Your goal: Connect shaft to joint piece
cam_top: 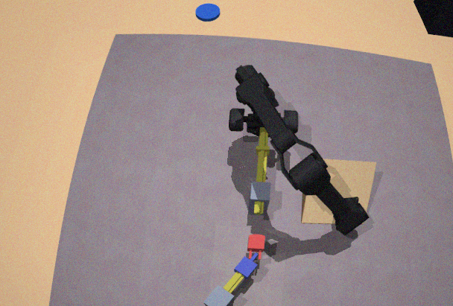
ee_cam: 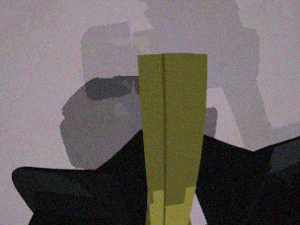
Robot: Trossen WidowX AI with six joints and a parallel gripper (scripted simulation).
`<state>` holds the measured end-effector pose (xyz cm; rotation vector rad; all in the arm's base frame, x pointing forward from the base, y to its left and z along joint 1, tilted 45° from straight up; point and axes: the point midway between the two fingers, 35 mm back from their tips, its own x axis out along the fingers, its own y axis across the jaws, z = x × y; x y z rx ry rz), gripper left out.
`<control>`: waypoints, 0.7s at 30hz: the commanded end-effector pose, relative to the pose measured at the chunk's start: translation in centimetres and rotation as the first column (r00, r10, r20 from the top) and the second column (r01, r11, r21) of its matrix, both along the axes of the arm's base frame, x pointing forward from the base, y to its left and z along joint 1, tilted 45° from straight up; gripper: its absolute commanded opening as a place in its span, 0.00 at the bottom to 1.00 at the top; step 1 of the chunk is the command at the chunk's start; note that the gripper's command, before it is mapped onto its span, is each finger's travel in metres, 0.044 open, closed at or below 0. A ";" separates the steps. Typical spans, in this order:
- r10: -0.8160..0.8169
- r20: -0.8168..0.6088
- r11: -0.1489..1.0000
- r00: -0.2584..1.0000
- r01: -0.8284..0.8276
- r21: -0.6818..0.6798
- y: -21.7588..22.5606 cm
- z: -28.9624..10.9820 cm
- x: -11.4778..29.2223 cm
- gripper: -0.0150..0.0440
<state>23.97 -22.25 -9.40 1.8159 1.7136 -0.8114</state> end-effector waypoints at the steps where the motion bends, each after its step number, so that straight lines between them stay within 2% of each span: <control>1: 0.000 0.000 1.000 1.000 0.000 0.000 0.0 0.0 0.0 0.25; 21: -0.053 0.049 0.999 0.997 0.053 -0.001 1.8 1.7 0.2 0.25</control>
